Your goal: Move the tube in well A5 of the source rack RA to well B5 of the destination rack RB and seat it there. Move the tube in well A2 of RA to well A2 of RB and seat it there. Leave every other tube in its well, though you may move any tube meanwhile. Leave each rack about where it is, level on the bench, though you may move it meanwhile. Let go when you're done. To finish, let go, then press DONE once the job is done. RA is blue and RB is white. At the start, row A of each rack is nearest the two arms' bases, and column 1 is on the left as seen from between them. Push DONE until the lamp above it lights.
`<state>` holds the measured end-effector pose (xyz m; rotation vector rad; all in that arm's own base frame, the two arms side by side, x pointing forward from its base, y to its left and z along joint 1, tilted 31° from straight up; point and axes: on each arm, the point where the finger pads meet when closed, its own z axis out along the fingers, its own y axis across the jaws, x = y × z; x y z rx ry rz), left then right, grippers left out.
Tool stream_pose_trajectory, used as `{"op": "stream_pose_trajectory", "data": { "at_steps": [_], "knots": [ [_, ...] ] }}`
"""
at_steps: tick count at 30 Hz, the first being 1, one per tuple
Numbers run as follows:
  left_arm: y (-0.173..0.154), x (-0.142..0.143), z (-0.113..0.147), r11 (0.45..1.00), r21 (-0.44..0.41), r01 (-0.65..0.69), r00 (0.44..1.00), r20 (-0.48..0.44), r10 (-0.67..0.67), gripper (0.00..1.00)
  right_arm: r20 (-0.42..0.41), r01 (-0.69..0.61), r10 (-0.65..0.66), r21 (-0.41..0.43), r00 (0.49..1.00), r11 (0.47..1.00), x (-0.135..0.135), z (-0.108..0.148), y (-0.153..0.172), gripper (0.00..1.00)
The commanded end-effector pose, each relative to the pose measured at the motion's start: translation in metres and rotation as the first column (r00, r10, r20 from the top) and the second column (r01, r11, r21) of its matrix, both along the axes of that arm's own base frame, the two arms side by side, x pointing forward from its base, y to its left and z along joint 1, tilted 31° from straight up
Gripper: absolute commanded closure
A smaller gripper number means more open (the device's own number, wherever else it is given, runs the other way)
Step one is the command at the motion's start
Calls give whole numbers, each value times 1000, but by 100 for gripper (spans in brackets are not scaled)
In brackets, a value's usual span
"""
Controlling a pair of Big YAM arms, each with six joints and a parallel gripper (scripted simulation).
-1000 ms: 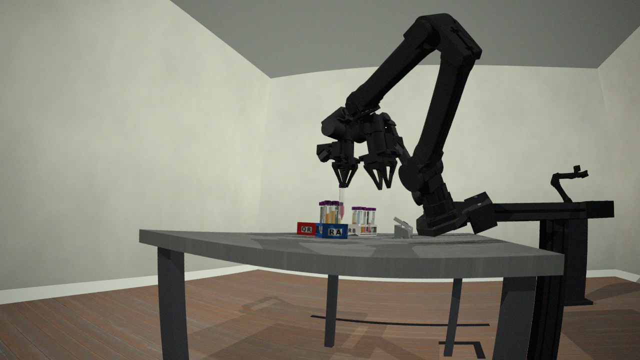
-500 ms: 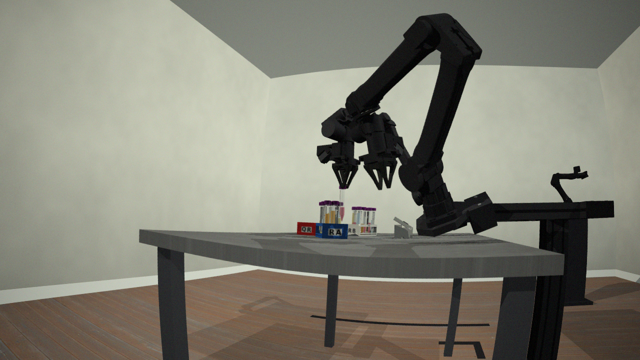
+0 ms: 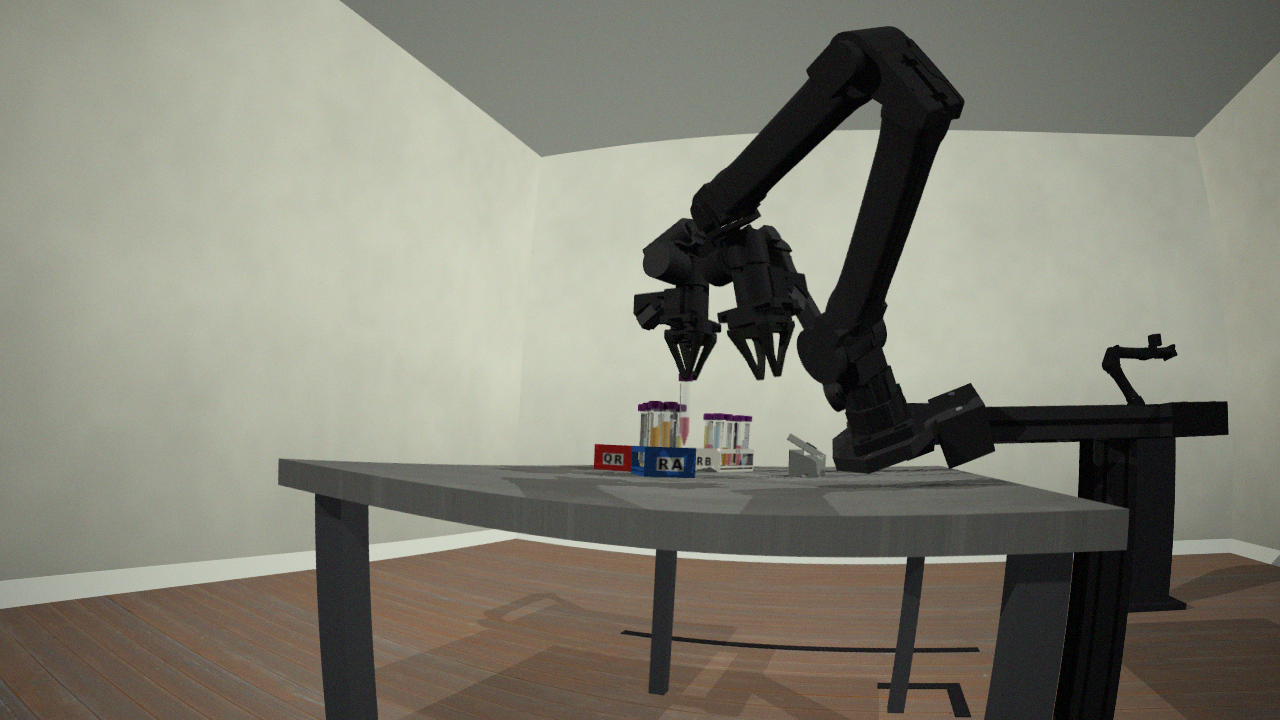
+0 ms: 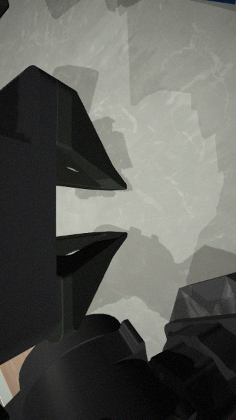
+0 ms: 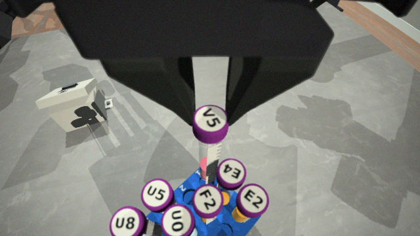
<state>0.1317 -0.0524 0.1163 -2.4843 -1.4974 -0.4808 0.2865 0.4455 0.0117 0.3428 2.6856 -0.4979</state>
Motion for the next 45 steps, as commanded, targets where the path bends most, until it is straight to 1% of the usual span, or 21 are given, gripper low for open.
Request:
{"op": "stream_pose_trajectory", "data": {
  "at_steps": [1,33,45],
  "knots": [
    [-6,6,9,1000,-20,1,1000,18,0,70,-9,5,-5,-20,1000,1000,7,-13,-8,100],
    [-6,6,9,1000,-20,1,1000,18,0,70,-11,6,-6,-25,1000,1000,8,-16,-10,100],
    [-6,6,9,1000,-20,1,1000,18,0,70,-2,6,-6,-6,1000,1000,13,-9,-1,100]
  ]
}}
